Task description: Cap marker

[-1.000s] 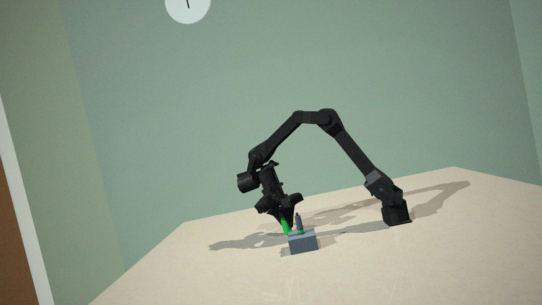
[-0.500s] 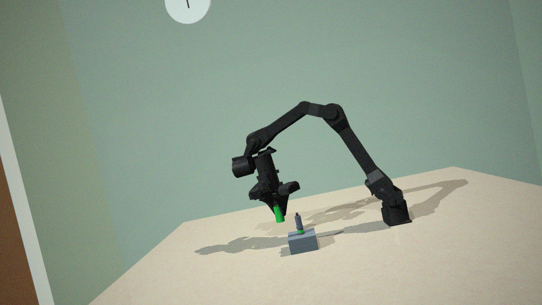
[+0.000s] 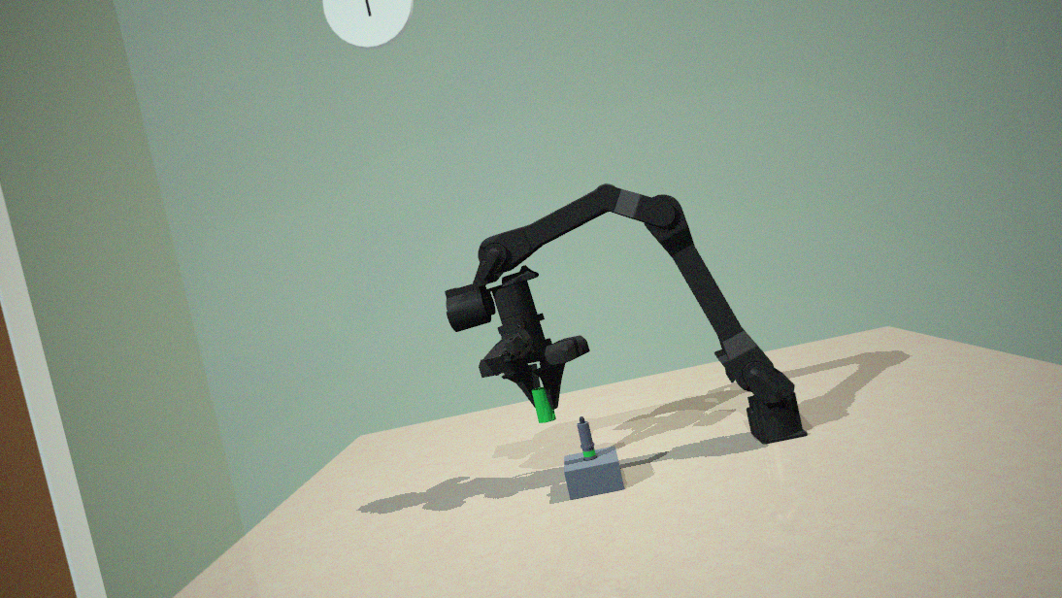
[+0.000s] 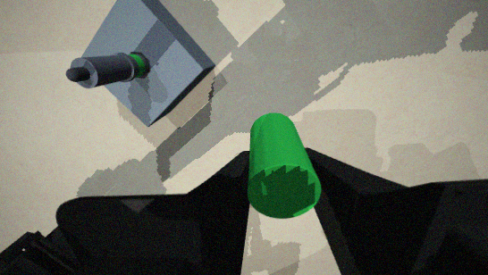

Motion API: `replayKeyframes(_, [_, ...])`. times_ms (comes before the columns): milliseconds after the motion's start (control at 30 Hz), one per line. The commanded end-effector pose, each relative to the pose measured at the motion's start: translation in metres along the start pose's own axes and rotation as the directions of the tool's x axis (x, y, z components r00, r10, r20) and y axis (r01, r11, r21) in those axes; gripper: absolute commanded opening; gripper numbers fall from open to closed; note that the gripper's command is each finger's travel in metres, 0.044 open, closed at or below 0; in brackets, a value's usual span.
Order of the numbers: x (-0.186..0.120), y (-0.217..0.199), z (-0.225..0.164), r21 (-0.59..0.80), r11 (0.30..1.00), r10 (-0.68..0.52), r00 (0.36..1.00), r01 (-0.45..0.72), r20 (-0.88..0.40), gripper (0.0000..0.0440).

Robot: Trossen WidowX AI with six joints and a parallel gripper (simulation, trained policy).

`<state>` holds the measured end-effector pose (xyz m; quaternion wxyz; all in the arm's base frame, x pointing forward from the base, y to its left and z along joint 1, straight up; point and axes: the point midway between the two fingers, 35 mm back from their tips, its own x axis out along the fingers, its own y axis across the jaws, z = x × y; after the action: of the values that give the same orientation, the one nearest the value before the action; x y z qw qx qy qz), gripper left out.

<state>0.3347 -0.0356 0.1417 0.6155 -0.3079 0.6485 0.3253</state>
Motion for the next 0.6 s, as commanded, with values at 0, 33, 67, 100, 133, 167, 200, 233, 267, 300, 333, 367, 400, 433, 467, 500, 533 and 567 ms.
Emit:
replayKeyframes(0, [-0.010, 0.014, 0.009, -0.018, 1.000, 0.002, 1.000, -0.002, 0.009, 0.0024])
replayKeyframes(33, [-0.011, 0.018, 0.011, -0.024, 1.000, 0.005, 1.000, -0.004, 0.008, 0.0022])
replayKeyframes(67, [-0.013, 0.022, 0.013, -0.030, 1.000, 0.007, 1.000, -0.007, 0.007, 0.0020])
replayKeyframes(100, [-0.014, 0.025, 0.015, -0.036, 0.999, 0.010, 1.000, -0.010, 0.006, 0.0018])
replayKeyframes(133, [-0.015, 0.029, 0.017, -0.041, 0.999, 0.012, 1.000, -0.012, 0.005, 0.0016])
replayKeyframes(167, [-0.016, 0.033, 0.019, -0.047, 0.999, 0.015, 1.000, -0.015, 0.004, 0.0014])
replayKeyframes(200, [-0.017, 0.037, 0.021, -0.054, 0.998, 0.017, 1.000, -0.017, 0.003, 0.0012])
replayKeyframes(233, [-0.018, 0.041, 0.023, -0.060, 0.998, 0.020, 1.000, -0.020, 0.002, 0.0010])
replayKeyframes(267, [-0.019, 0.045, 0.025, -0.066, 0.998, 0.022, 1.000, -0.022, 0.000, 0.0008])
replayKeyframes(300, [-0.020, 0.049, 0.027, -0.072, 0.997, 0.025, 1.000, -0.025, -0.001, 0.0005])
replayKeyframes(333, [-0.021, 0.053, 0.028, -0.079, 0.997, 0.027, 1.000, -0.027, -0.003, 0.0003])
replayKeyframes(367, [-0.022, 0.057, 0.030, -0.085, 0.996, 0.029, 1.000, -0.029, -0.005, 0.0001])
replayKeyframes(400, [-0.023, 0.061, 0.032, -0.092, 0.995, 0.031, 1.000, -0.031, -0.006, 0.0000])
replayKeyframes(433, [-0.024, 0.065, 0.033, -0.098, 0.995, 0.033, 0.999, -0.033, -0.008, 0.0000])
replayKeyframes(467, [-0.025, 0.069, 0.035, -0.105, 0.994, 0.034, 0.999, -0.035, -0.010, 0.0000])
replayKeyframes(500, [-0.026, 0.073, 0.036, -0.112, 0.993, 0.036, 0.999, -0.037, -0.012, 0.0000])
replayKeyframes(533, [-0.027, 0.077, 0.038, -0.118, 0.992, 0.037, 0.999, -0.039, -0.014, 0.0000])
replayKeyframes(567, [-0.027, 0.081, 0.039, -0.125, 0.991, 0.038, 0.999, -0.040, -0.015, 0.0000])
